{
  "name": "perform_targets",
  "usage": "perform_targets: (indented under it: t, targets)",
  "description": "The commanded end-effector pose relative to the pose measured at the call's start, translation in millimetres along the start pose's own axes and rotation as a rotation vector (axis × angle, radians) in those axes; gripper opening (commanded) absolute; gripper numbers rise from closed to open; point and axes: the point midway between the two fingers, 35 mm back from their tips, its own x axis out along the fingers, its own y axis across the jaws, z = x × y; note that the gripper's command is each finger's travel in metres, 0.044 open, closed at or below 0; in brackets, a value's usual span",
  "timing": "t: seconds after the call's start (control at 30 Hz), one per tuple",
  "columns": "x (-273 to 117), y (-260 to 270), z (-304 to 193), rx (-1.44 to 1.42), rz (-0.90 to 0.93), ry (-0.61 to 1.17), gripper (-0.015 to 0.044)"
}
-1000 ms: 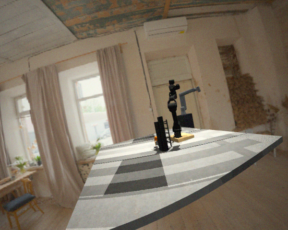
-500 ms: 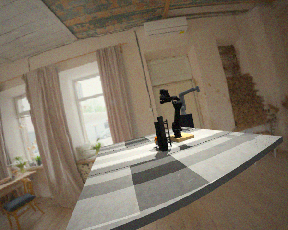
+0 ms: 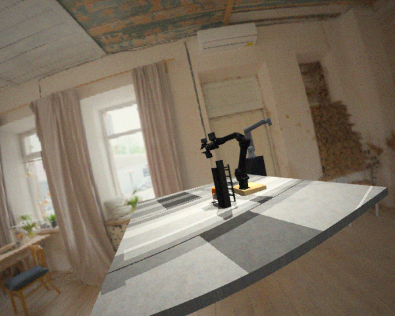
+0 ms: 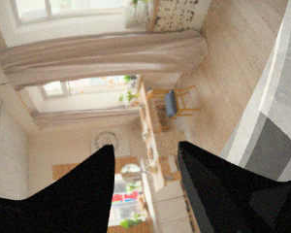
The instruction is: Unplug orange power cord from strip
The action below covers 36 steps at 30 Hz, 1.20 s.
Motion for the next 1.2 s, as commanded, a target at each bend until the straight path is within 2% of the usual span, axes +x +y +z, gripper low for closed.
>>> perform_targets:
  t: [0.0,0.27,0.57,0.87,1.17]
  targets:
    - [6.1,-40.9,-59.0,-0.052,-0.163,0.141,0.0160]
    - [-21.9,-124.8,-166.0,-0.227,-0.481,0.415,0.0160]
    - [-105.3,-216.7,-244.3,-0.556,-0.835,0.695,0.0160]
    - [-216.1,-286.1,-259.3,-1.019,-1.151,0.907,0.0160]
    - [-222.6,-289.3,-259.0,-1.056,-1.171,0.918,0.0160]
